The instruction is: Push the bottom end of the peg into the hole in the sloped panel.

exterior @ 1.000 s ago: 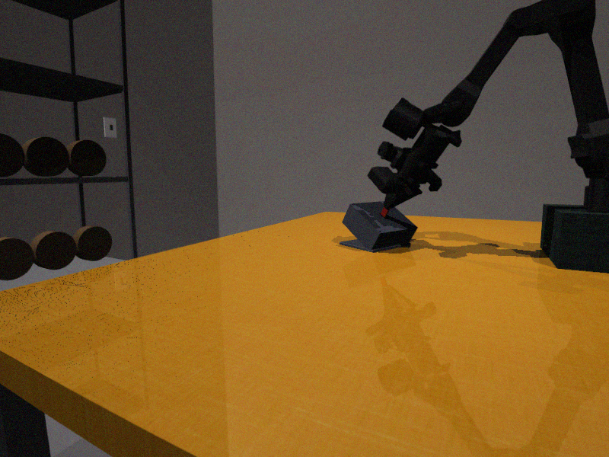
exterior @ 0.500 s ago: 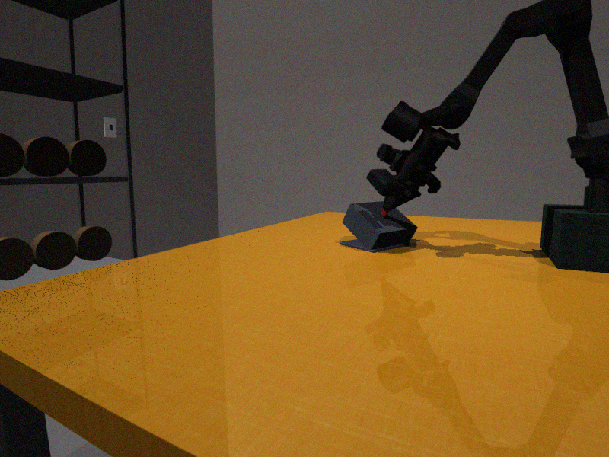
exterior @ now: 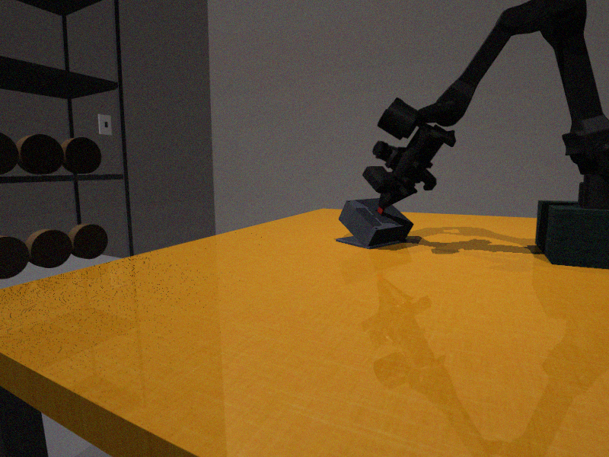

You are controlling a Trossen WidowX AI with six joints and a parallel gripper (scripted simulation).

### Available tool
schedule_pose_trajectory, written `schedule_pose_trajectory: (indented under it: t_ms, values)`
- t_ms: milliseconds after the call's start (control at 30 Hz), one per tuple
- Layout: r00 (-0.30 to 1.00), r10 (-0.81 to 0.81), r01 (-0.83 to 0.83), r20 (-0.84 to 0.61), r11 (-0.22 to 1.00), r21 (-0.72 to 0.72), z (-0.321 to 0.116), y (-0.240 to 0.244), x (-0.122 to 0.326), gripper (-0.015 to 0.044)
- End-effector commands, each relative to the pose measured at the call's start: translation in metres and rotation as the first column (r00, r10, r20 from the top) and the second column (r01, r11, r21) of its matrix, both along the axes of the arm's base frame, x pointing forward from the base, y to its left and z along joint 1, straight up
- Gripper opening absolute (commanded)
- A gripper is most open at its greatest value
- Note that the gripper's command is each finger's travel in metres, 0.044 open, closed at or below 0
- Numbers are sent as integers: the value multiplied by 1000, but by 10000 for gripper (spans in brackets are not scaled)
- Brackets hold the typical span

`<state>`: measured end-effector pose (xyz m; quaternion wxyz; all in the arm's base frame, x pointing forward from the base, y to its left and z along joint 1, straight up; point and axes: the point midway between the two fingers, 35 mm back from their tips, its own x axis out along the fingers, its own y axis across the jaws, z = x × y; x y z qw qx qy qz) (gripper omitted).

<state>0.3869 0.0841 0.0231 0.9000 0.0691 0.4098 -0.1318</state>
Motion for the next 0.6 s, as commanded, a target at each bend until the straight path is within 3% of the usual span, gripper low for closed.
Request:
schedule_pose_trajectory:
  t_ms: [0,367,567]
  values:
    - [1000,0,0,0,1000,0,0,0,0,157]
    - [1000,0,0,0,1000,0,3,1,-1,440]
    - [1000,1,-1,-1,1000,0,11,3,-5,440]
